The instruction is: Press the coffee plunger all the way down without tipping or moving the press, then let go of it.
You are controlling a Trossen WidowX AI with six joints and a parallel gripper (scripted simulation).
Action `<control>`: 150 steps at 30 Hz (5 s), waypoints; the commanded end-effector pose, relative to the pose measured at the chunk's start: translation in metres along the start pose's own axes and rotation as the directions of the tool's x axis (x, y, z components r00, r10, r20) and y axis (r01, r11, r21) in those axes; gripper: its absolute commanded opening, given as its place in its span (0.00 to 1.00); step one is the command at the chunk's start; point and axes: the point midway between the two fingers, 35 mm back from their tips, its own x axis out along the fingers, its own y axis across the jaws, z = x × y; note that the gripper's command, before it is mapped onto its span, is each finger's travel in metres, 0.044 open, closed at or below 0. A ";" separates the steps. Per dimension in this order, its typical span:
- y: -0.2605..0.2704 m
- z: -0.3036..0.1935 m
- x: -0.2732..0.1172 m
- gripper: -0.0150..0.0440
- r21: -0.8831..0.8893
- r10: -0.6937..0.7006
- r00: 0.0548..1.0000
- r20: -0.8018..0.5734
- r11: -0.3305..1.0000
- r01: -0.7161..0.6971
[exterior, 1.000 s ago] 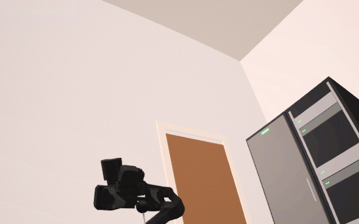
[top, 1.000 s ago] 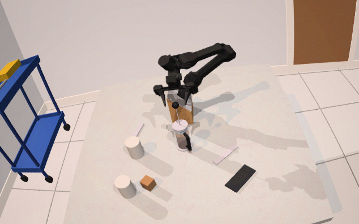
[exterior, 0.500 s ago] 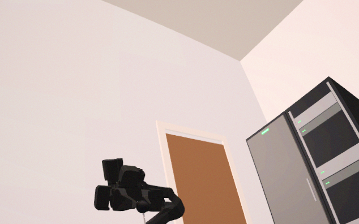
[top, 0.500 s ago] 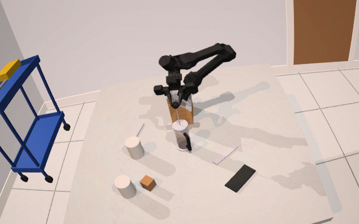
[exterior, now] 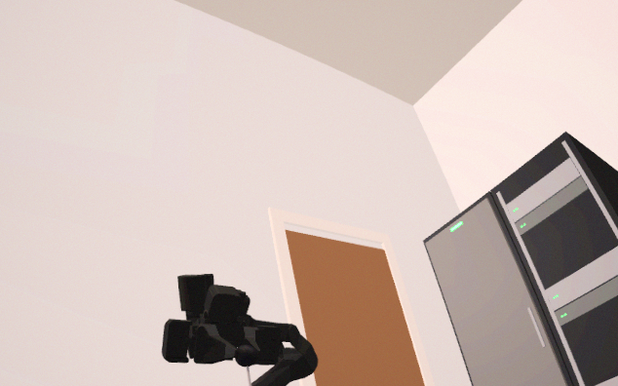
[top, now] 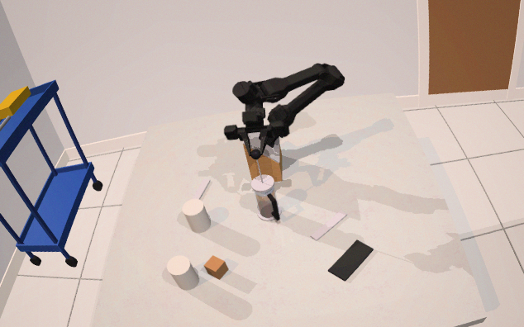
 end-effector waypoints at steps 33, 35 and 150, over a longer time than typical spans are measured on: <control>-0.012 -0.050 0.040 0.47 0.001 -0.015 1.000 -0.024 1.000 0.015; -0.012 -0.053 0.042 0.47 0.001 -0.015 1.000 -0.023 1.000 0.015; -0.026 -0.024 0.055 1.00 0.001 -0.037 0.999 0.015 0.999 0.037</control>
